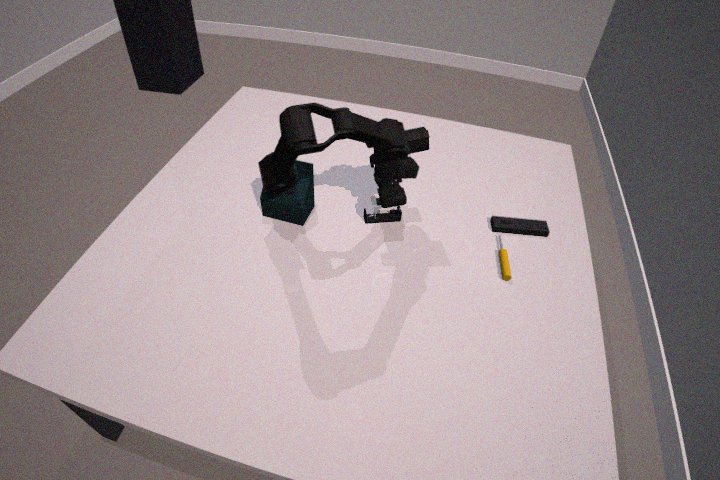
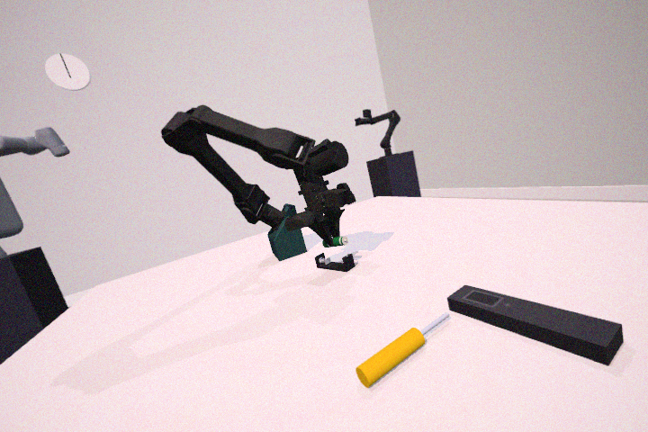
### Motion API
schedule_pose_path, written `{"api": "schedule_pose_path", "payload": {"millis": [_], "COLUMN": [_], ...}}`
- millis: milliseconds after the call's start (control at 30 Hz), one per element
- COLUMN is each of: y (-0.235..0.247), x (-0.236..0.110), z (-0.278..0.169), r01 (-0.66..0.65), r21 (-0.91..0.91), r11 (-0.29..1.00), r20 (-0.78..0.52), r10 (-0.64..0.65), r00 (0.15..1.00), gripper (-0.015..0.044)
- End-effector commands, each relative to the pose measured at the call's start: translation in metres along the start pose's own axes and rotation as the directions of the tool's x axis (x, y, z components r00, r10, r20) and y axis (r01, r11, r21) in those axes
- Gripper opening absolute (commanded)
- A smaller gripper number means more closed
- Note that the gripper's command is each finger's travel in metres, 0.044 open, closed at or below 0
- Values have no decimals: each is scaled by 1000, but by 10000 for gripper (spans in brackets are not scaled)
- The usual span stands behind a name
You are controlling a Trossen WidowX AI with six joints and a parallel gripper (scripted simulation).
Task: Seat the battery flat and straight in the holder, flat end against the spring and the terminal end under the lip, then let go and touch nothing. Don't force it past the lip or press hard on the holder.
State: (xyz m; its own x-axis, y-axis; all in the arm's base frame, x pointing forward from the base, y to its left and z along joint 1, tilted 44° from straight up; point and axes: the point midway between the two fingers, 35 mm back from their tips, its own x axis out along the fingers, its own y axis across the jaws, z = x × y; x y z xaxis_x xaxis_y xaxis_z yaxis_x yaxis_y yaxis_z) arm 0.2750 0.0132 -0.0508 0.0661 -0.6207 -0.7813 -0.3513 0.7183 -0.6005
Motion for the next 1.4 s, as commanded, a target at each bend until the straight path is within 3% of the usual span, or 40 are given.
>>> {"api": "schedule_pose_path", "payload": {"millis": [0,1367], "y": [-2,-4], "x": [6,30], "z": [-2,-11], "r01": [2,-19], "r21": [-3,-12], "r11": [1000,1000], "r20": [38,290], "r10": [-1,22], "r00": [999,957], "gripper": [64,64]}}
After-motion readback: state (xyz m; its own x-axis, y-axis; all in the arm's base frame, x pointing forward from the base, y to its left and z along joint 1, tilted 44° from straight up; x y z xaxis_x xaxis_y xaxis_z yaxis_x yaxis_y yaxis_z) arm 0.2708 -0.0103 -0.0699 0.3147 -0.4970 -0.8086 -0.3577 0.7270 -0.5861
